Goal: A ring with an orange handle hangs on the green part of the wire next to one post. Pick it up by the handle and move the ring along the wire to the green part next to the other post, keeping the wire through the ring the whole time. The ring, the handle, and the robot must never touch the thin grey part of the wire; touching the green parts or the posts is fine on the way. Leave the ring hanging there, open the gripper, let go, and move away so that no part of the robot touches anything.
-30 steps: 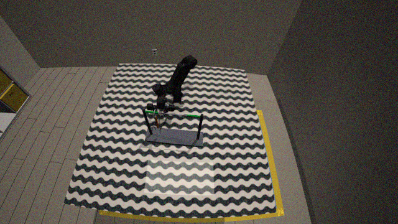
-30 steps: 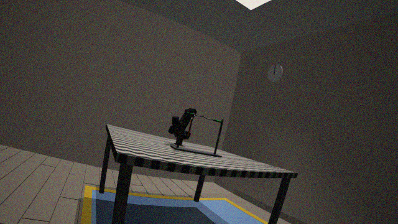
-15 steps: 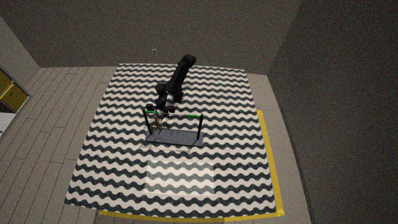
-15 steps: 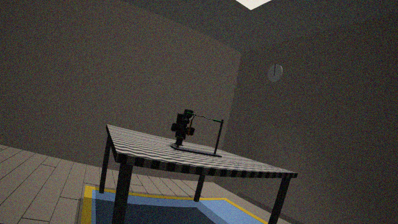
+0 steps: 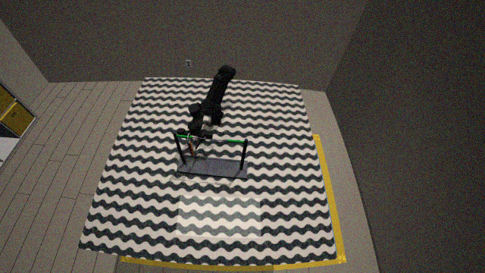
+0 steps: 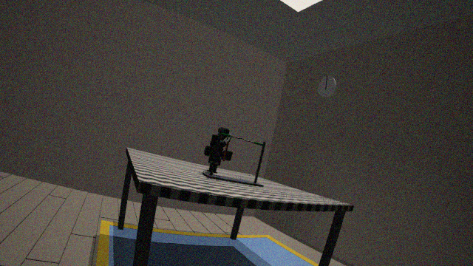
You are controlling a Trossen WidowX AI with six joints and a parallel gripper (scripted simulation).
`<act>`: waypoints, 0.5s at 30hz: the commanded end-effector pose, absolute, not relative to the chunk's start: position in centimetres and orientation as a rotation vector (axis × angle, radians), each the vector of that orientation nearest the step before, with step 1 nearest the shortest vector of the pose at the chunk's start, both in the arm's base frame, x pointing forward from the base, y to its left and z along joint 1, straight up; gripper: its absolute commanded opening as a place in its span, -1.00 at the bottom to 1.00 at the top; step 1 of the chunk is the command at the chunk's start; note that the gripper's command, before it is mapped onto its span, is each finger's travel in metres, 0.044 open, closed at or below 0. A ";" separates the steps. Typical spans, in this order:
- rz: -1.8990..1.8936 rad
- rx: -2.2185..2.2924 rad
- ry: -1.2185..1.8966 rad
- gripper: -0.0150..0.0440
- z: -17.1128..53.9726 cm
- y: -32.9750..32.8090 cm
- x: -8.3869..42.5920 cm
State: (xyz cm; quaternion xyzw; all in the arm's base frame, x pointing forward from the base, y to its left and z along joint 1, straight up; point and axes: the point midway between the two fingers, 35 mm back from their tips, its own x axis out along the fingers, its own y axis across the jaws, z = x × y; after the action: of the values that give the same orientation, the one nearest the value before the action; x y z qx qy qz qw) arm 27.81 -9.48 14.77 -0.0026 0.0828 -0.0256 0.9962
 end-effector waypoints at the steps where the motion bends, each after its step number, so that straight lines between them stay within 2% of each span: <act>1: -0.055 -0.004 0.161 0.05 15.0 -9.7 28.5; 15: -0.055 -0.004 0.160 0.05 14.7 -9.8 30.6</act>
State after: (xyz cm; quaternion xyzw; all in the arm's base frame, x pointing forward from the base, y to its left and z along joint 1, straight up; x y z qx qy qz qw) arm 29.95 -9.65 14.59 -0.0026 0.0822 -0.0257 0.9963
